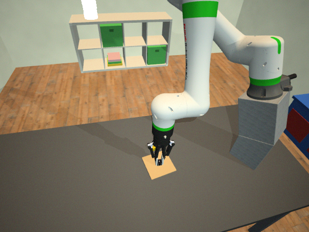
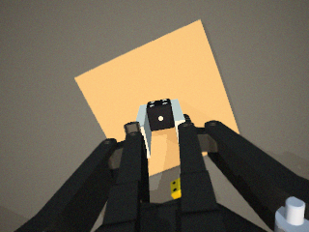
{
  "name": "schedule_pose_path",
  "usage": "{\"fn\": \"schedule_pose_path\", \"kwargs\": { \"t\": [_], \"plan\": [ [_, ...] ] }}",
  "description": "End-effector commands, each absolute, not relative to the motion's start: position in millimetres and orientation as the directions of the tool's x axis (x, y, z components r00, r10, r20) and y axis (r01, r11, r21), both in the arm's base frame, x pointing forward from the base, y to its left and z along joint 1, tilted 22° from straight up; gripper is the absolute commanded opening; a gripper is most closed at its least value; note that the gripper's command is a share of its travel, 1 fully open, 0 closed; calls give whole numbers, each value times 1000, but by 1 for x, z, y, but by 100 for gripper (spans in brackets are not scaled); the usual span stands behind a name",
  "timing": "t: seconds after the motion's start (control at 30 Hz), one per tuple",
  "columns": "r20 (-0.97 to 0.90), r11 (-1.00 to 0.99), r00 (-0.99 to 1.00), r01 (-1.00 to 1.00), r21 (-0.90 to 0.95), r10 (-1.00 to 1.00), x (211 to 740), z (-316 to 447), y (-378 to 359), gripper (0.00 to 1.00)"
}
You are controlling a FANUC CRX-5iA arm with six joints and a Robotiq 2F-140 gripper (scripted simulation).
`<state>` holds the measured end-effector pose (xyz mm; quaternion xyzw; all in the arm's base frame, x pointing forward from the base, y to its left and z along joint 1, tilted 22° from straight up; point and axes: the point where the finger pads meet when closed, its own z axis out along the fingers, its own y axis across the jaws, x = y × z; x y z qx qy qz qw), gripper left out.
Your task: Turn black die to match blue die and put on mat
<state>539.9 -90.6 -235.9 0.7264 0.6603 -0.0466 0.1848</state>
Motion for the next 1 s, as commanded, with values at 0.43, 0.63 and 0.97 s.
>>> {"fn": "schedule_pose_path", "kwargs": {
  "t": [0.43, 0.63, 0.97],
  "plan": [
    [-312, -60, 124, 977, 207, 942, 540, -236, -90, 13],
    [-312, -60, 124, 977, 207, 942, 540, -236, -90, 13],
    [-312, -60, 124, 977, 207, 942, 538, -227, -87, 13]
  ]
}}
